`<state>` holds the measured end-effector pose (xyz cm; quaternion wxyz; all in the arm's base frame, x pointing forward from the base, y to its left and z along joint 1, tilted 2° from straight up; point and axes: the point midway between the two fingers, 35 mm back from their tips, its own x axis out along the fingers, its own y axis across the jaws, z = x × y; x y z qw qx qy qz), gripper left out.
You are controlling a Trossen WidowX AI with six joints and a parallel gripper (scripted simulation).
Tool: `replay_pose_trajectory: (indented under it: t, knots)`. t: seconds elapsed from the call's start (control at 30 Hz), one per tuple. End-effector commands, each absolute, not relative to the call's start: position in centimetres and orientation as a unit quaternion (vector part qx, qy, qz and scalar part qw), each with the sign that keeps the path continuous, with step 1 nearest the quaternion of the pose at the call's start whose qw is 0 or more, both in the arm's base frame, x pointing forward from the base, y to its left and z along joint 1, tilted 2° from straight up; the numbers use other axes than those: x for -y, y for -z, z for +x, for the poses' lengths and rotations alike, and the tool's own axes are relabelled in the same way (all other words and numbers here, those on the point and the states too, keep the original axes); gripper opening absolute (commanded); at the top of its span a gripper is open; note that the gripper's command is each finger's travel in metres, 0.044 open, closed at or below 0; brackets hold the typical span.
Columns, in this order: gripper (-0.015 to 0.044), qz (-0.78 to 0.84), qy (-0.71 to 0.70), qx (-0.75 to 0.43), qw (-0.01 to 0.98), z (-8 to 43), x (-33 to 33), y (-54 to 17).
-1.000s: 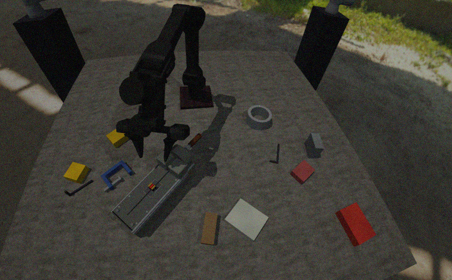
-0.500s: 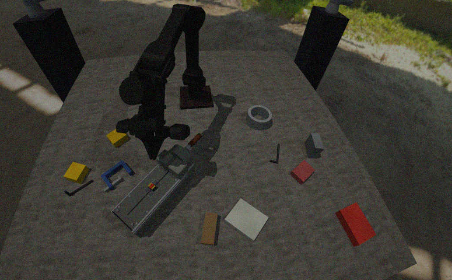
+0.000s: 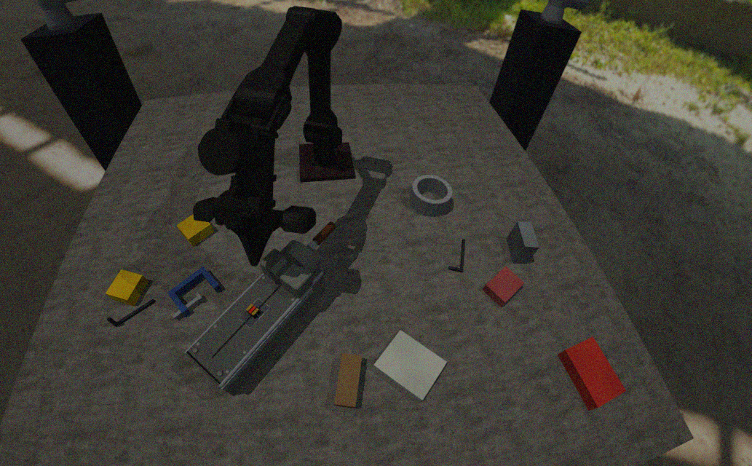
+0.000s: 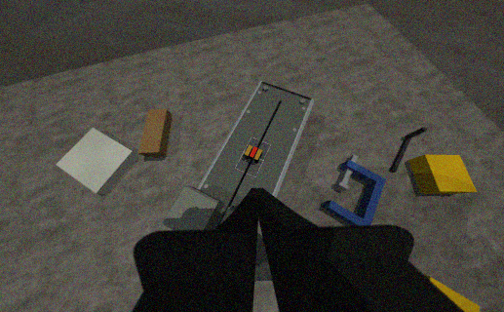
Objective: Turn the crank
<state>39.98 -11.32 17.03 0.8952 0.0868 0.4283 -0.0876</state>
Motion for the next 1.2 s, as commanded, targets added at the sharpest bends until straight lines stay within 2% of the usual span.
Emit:
replay_pose_trajectory:
  t: [0.0, 0.57, 0.6, 1.17]
  knots:
    - [0.0, 0.087, 0.088, -0.428, 0.895, 39.98, 11.32, -17.03]
    - [0.044, 0.087, 0.088, -0.428, 0.895, 39.98, 11.32, -17.03]
    - [0.044, 0.087, 0.088, -0.428, 0.895, 39.98, 11.32, -17.03]
    - [0.0, 0.087, 0.088, -0.428, 0.895, 39.98, 11.32, -17.03]
